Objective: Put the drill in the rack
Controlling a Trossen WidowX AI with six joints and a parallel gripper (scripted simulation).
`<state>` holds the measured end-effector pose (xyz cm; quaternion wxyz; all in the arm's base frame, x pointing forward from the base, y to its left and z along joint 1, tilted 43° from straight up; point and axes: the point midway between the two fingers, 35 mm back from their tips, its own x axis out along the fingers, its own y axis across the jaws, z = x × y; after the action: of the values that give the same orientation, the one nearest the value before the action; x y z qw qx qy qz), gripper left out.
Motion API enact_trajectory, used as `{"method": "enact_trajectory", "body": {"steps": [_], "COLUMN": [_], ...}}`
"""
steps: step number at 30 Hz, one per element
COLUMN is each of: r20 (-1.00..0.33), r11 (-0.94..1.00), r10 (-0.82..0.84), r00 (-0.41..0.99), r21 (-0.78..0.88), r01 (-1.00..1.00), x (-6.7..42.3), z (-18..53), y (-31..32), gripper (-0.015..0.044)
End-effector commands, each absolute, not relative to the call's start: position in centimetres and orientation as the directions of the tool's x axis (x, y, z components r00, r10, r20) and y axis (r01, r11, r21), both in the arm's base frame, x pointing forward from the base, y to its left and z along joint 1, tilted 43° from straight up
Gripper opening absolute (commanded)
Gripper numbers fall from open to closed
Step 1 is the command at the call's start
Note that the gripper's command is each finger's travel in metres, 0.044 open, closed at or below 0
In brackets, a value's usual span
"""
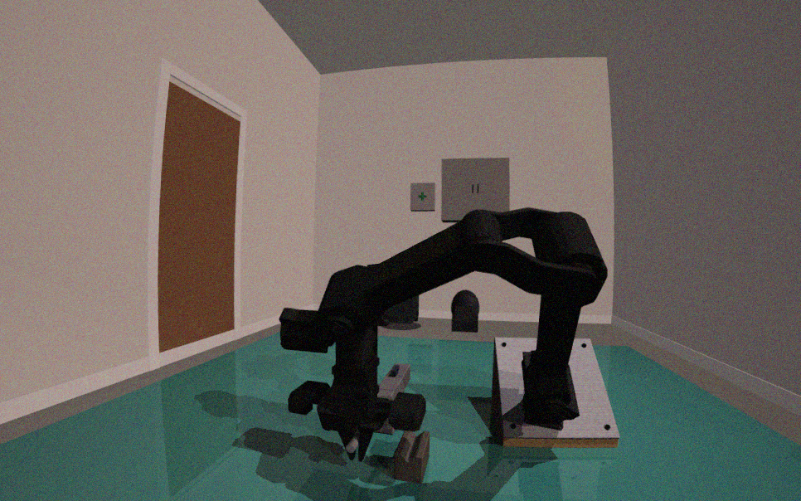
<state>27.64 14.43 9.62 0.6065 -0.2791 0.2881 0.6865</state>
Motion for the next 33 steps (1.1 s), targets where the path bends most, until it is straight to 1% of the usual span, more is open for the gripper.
{"method": "enact_trajectory", "body": {"steps": [1,33], "r20": [-0.731,-0.731], "r11": [-0.101,-0.101], "r10": [0.674,0.673], "r00": [-0.107,-0.108], "r21": [0.053,0.053], "r01": [-0.993,-0.993], "x": [27.7,27.7], "z": [9.8,11.1], "y": [14.2,12.7], "gripper": [0.0000,0.0000]}}
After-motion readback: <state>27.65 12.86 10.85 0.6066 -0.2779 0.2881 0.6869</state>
